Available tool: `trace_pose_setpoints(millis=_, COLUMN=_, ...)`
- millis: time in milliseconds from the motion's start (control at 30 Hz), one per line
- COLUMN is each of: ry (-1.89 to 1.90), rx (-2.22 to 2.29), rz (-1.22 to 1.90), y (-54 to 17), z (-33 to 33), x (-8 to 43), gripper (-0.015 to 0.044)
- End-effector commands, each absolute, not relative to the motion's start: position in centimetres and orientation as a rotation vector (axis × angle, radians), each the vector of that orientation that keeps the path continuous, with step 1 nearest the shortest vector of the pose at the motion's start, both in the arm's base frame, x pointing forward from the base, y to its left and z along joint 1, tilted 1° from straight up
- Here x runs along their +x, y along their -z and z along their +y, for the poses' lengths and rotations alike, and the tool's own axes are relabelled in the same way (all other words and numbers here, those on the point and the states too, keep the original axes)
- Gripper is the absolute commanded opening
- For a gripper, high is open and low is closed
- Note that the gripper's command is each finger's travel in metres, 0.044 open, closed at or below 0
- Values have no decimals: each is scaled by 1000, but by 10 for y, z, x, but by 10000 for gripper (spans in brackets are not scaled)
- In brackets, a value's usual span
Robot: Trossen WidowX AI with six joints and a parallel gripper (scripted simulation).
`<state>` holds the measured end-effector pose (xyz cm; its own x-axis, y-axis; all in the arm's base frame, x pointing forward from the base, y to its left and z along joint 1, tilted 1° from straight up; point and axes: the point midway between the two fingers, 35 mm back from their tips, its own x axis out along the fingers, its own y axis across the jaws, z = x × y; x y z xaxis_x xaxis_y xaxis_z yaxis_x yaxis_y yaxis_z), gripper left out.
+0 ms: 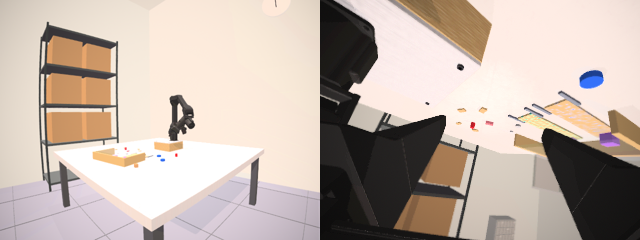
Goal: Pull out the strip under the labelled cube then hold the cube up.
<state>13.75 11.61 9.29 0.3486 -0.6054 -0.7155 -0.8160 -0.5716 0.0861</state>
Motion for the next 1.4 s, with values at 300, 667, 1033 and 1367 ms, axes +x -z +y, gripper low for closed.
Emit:
trace_pose_setpoints(millis=300, ry=-715, rx=-1342, rz=1298, y=-66, z=104, x=184, gripper=400)
trace_pose_setpoints(millis=667, ry=-194, rx=-370, rz=914, y=-107, z=46, x=284, gripper=400)
trace_pose_setpoints(millis=1033, ry=36, rx=-36, rz=602, y=-156, z=-15, x=312, gripper=400)
trace_pose_setpoints(millis=1367, ry=36, rx=-36, rz=602, y=-156, z=-15, x=312, gripper=400)
